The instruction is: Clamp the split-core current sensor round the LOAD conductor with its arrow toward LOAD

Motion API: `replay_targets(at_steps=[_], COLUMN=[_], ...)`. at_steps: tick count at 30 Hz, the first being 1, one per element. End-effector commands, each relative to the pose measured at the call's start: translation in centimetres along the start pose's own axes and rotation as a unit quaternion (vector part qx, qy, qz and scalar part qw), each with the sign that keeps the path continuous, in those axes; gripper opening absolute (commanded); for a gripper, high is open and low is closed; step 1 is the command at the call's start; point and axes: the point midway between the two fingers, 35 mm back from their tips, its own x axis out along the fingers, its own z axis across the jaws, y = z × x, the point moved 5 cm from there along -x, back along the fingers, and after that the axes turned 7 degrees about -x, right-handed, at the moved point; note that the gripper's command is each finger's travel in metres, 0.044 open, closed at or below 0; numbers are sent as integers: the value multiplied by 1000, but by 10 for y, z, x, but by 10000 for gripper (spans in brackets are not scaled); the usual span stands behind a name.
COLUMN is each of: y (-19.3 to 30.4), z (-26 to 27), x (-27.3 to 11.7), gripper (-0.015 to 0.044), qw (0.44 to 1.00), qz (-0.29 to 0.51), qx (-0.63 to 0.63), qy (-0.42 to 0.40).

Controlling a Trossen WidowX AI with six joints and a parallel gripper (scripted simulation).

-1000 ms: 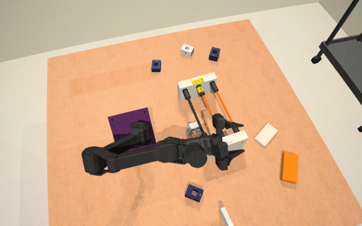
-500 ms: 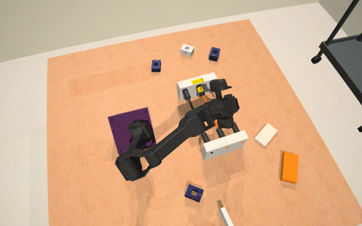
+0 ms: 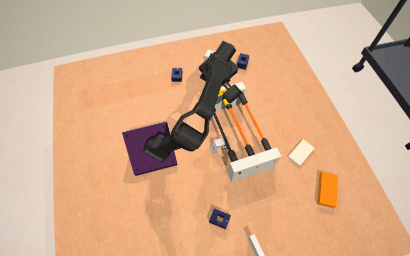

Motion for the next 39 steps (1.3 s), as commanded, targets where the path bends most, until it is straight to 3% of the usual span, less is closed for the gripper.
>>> replay_targets(at_steps=[1,22,24,28,39], y=[2,2,7,42,157], z=[25,25,16,-33,-111], x=[1,1,0,-5,-7], gripper=[440,440,387,287,287], qw=[998,998,998,997,984], qz=[27,27,30,48,95], qx=[-54,-54,-46,1,115], qy=[36,36,39,55,98])
